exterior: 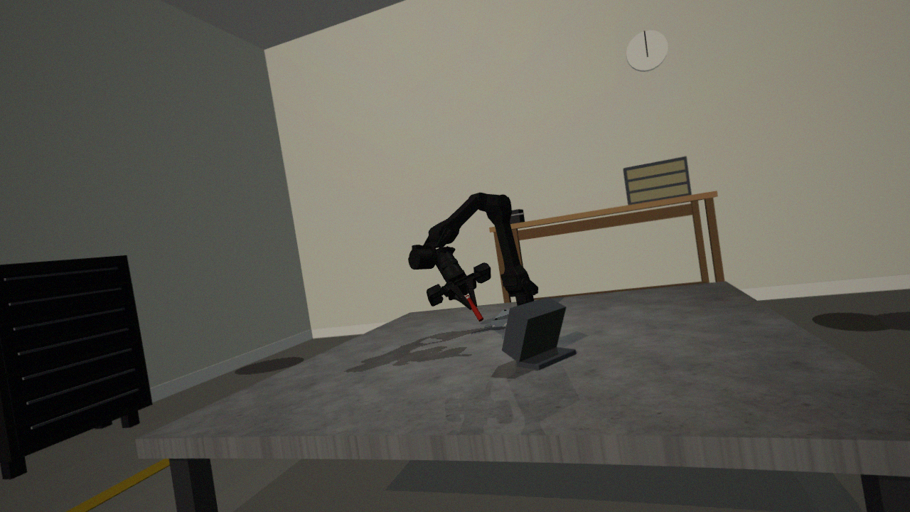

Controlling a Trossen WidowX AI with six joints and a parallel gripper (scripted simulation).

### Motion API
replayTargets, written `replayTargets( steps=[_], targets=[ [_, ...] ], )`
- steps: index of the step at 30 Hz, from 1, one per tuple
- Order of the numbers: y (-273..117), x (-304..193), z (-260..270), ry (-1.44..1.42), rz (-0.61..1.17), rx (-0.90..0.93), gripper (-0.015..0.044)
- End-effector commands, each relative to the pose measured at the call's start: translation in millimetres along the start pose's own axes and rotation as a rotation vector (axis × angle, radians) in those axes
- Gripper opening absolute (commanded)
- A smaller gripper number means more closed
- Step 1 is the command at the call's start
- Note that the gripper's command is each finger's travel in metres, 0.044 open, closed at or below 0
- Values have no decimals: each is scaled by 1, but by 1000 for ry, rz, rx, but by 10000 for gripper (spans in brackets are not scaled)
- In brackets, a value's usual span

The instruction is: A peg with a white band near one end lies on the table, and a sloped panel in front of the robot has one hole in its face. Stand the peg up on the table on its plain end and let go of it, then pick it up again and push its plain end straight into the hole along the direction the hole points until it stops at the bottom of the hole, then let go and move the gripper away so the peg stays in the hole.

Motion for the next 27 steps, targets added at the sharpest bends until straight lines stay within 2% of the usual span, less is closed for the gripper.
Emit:
replayTargets(
  steps=[1,27],
  targets=[
    [7,-1,1,14,34,-26,0],
    [31,-18,5,25,272,-147,0]
  ],
)
Point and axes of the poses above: the point midway between the two fingers, 35 mm back from their tips, its own y axis out along the fingers, its own z axis across the jaws, x = y × z, the point moved 8 cm from there along -y, back along the fingers, and after that the axes turned 11 degrees about -y, right-handed, at the moved point
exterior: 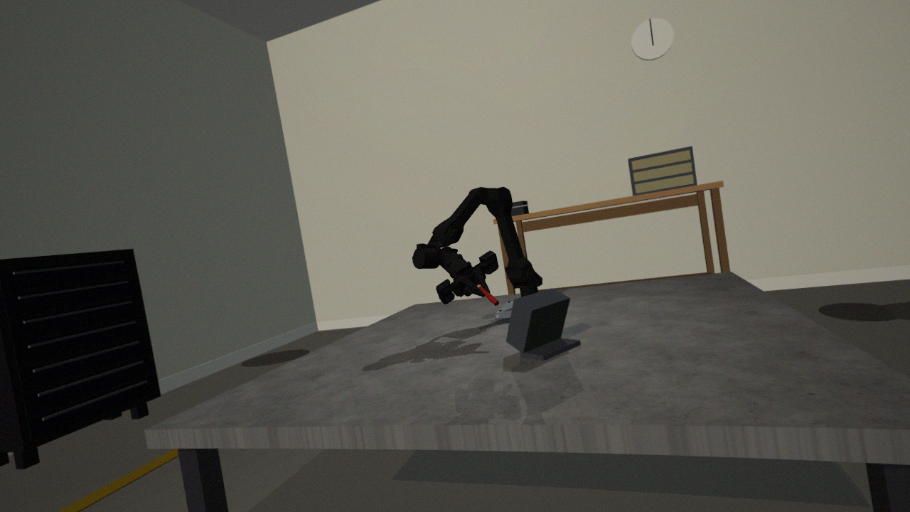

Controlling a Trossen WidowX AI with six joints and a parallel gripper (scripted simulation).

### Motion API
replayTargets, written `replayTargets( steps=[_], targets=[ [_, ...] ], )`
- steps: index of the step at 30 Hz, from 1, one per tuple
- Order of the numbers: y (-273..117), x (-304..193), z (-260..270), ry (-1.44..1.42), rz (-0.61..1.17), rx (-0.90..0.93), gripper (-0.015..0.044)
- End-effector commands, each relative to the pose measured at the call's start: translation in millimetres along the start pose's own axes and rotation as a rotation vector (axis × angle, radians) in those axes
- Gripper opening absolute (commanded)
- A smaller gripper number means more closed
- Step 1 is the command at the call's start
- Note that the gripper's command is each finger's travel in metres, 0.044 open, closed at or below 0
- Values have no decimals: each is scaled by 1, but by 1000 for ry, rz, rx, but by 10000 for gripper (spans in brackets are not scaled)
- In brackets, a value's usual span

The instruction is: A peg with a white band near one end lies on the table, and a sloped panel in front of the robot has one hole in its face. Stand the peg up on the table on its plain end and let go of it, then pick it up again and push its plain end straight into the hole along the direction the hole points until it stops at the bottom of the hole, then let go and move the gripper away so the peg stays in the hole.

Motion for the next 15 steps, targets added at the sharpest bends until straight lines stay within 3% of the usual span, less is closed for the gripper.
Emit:
replayTargets(
  steps=[1,15],
  targets=[
    [7,1,1,17,33,-29,0],
    [23,-2,2,18,55,-38,0]
  ],
)
Point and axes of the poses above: the point midway between the two fingers, 35 mm back from their tips, its own y axis out along the fingers, its own z axis across the jaws, x = y × z, the point moved 8 cm from there along -y, back along the fingers, and after that the axes turned 11 degrees about -y, right-handed, at the moved point
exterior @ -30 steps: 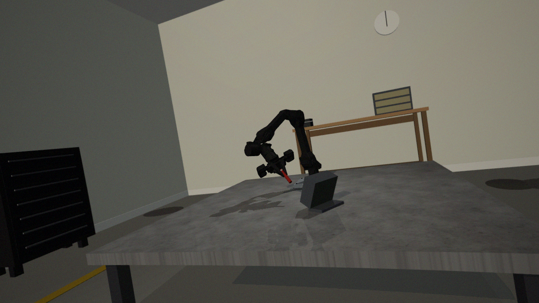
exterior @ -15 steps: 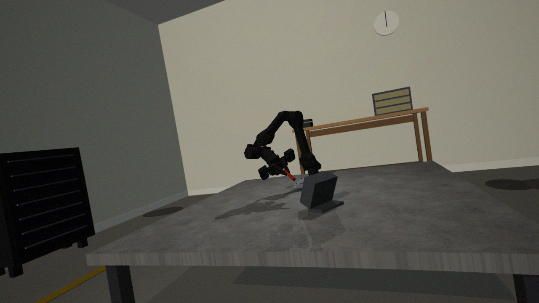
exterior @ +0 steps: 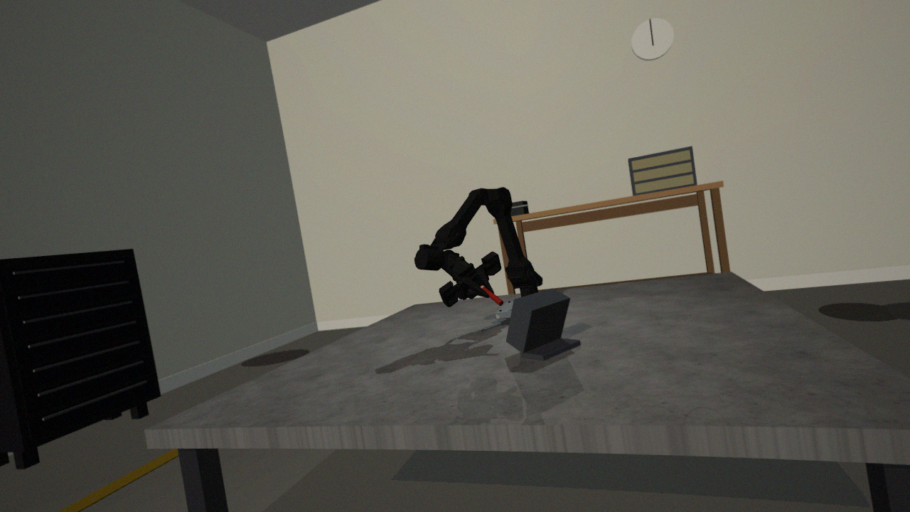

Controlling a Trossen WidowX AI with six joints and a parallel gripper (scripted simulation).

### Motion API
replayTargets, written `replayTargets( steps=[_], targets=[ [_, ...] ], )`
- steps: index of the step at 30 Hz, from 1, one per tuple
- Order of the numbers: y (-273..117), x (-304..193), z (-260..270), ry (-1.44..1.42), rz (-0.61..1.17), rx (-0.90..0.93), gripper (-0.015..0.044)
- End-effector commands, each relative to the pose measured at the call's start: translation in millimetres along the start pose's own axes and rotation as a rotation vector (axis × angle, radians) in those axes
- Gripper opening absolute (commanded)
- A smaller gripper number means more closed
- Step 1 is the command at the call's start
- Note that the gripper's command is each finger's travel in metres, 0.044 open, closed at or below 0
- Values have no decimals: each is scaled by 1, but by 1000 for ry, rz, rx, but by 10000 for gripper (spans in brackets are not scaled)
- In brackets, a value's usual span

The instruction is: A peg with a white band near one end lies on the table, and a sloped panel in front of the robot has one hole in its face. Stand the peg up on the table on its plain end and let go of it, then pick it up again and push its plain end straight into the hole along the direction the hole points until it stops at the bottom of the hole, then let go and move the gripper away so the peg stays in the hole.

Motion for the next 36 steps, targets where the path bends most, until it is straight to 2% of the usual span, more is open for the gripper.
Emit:
replayTargets(
  steps=[1,36],
  targets=[
    [8,3,0,17,6,-14,0],
    [54,-3,-4,12,76,-59,0]
  ],
)
Point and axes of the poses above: the point midway between the two fingers, 35 mm back from their tips, its own y axis out along the fingers, its own z axis across the jaws, x = y × z, the point moved 8 cm from there along -y, back along the fingers, and after that the axes turned 11 degrees about -y, right-handed, at the moved point
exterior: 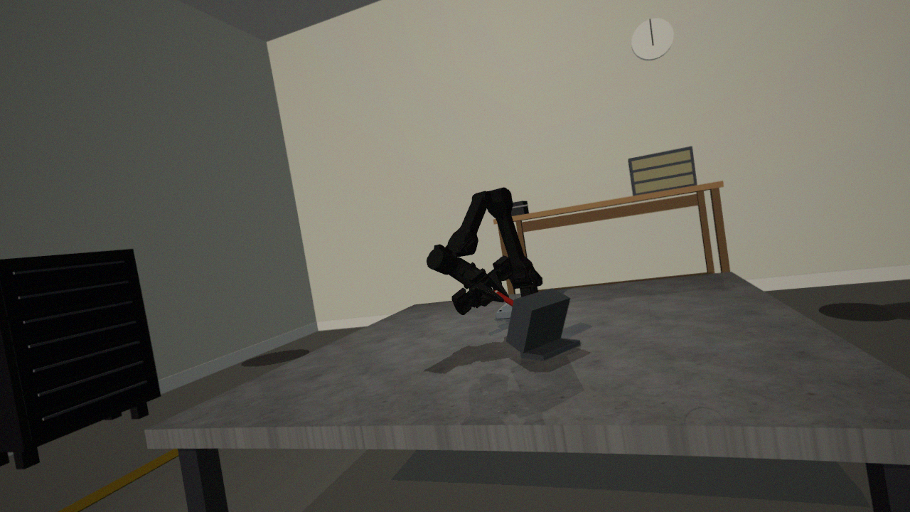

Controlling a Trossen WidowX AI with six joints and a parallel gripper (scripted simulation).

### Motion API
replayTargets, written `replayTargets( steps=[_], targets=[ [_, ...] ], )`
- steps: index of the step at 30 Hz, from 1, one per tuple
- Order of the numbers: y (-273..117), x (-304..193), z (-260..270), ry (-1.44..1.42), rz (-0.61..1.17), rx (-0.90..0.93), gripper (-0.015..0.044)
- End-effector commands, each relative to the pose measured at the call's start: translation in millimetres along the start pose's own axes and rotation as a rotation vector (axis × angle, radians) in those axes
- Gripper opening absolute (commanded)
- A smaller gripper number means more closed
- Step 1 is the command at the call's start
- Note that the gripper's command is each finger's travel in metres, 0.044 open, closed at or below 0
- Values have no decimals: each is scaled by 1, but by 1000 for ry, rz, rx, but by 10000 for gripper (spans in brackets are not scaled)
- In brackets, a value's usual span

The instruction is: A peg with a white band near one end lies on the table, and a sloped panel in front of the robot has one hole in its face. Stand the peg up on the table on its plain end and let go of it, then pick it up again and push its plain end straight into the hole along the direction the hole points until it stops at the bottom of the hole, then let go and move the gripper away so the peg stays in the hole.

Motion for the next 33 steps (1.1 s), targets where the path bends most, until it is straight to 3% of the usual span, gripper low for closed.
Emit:
replayTargets(
  steps=[1,33],
  targets=[
    [5,4,-1,8,2,-12,0],
    [30,5,-1,-9,8,-13,0]
  ],
)
Point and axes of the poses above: the point midway between the two fingers, 35 mm back from their tips, its own y axis out along the fingers, its own z axis across the jaws, x = y × z, the point moved 8 cm from there along -y, back along the fingers, and after that the axes turned 11 degrees about -y, right-handed, at the moved point
